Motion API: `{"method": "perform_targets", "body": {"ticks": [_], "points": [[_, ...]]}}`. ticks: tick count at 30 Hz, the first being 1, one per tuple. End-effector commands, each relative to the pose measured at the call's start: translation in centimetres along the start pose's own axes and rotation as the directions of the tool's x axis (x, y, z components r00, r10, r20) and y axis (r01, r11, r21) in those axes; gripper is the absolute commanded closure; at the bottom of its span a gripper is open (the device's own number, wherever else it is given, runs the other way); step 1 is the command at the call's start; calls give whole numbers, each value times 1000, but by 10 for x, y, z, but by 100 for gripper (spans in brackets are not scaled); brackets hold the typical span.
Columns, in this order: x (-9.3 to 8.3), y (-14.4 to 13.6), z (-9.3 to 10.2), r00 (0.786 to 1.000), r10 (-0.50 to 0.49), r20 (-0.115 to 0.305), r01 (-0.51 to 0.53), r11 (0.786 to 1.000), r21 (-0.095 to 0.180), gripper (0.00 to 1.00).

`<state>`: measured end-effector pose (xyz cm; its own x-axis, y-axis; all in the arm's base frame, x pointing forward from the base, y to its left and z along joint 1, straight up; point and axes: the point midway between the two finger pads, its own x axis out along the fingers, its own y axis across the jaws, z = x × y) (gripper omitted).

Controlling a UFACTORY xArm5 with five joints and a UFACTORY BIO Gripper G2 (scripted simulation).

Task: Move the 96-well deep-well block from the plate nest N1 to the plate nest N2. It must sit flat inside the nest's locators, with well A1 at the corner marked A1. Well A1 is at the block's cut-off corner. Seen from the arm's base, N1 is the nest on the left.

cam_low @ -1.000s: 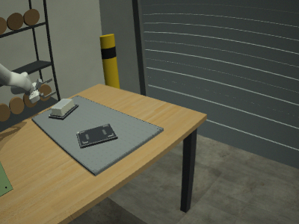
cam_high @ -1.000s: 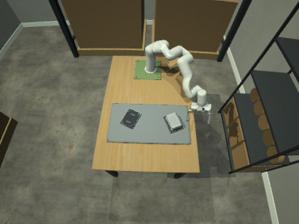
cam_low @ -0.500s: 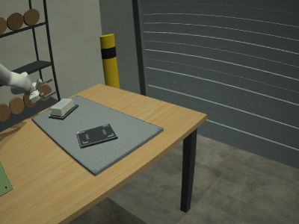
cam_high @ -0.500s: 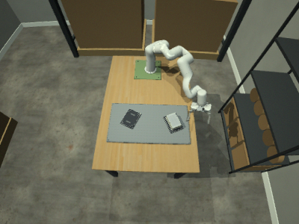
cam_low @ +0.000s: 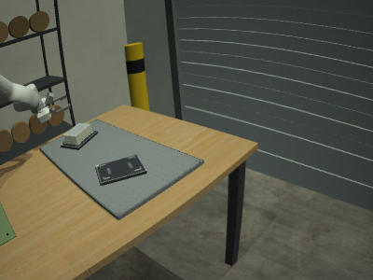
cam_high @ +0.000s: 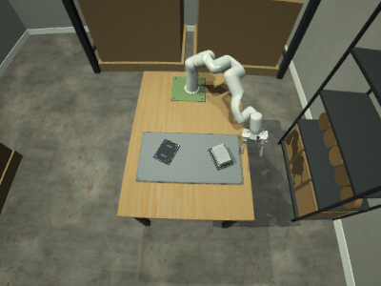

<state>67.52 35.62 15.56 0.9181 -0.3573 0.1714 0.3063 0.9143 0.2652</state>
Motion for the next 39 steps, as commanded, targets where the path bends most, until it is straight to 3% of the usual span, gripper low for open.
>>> {"method": "perform_targets", "body": {"ticks": [1, 2, 3, 12, 13, 14, 24, 25, 31, 35, 36, 39], "points": [[13, -5, 13, 1000, 5, 8, -5, 1000, -1, 63], [16, -8, 16, 1000, 27, 6, -27, 999, -26, 63], [19, -11, 19, 1000, 31, 6, -30, 999, -30, 63], [37, -28, 39, 1000, 31, 6, -30, 999, -30, 63], [40, -31, 42, 999, 53, 1, -53, 997, -55, 63], [42, -34, 45, 998, 56, 0, -56, 997, -58, 63], [57, -52, 63, 998, 56, 0, -56, 997, -58, 63], [59, -55, 66, 997, 77, -9, -78, 994, -82, 63], [71, -75, 84, 997, 80, -10, -81, 993, -85, 63], [73, -77, 86, 997, 80, -10, -81, 993, -85, 63], [74, -81, 89, 995, 101, -22, -103, 989, -107, 63], [79, -92, 99, 994, 104, -23, -106, 988, -110, 63]]}}
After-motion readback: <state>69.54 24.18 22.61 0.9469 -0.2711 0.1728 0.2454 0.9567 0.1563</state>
